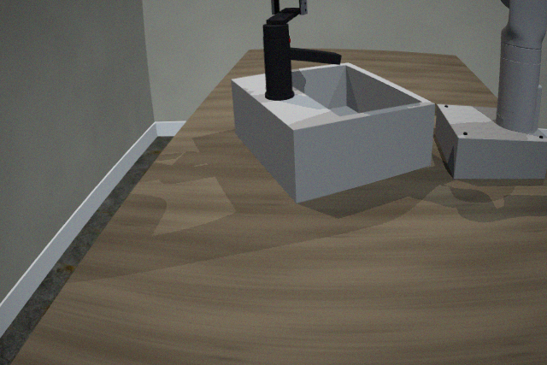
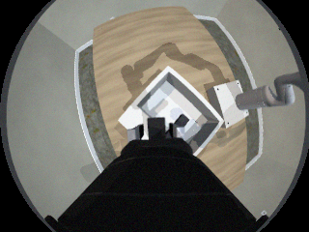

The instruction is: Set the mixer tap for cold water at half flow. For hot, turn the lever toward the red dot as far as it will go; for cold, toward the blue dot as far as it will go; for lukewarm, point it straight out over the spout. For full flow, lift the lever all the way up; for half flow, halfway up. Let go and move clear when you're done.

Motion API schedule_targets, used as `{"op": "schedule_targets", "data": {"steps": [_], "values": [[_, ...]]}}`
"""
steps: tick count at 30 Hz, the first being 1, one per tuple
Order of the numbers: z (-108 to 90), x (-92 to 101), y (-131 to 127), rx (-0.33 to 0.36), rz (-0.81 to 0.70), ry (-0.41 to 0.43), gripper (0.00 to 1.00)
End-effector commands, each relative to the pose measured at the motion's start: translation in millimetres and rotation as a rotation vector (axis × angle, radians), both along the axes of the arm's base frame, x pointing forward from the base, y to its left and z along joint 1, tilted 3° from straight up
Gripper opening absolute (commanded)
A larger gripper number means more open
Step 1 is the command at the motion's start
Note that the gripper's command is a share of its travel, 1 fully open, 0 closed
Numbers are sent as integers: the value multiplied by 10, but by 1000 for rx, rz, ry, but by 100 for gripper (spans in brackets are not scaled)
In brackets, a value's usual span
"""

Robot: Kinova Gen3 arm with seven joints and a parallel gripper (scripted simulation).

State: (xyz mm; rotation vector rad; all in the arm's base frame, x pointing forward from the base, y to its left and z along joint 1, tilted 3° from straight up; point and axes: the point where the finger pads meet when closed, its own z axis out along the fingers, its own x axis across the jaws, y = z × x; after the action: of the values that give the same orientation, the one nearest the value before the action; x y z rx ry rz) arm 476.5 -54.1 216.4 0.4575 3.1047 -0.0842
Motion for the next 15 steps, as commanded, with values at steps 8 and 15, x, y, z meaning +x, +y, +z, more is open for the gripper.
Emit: {"op": "schedule_targets", "data": {"steps": [8,15], "values": [[-72,-6,-5,0,0,2,100],[-115,-6,-7,0,0,2,100]]}}
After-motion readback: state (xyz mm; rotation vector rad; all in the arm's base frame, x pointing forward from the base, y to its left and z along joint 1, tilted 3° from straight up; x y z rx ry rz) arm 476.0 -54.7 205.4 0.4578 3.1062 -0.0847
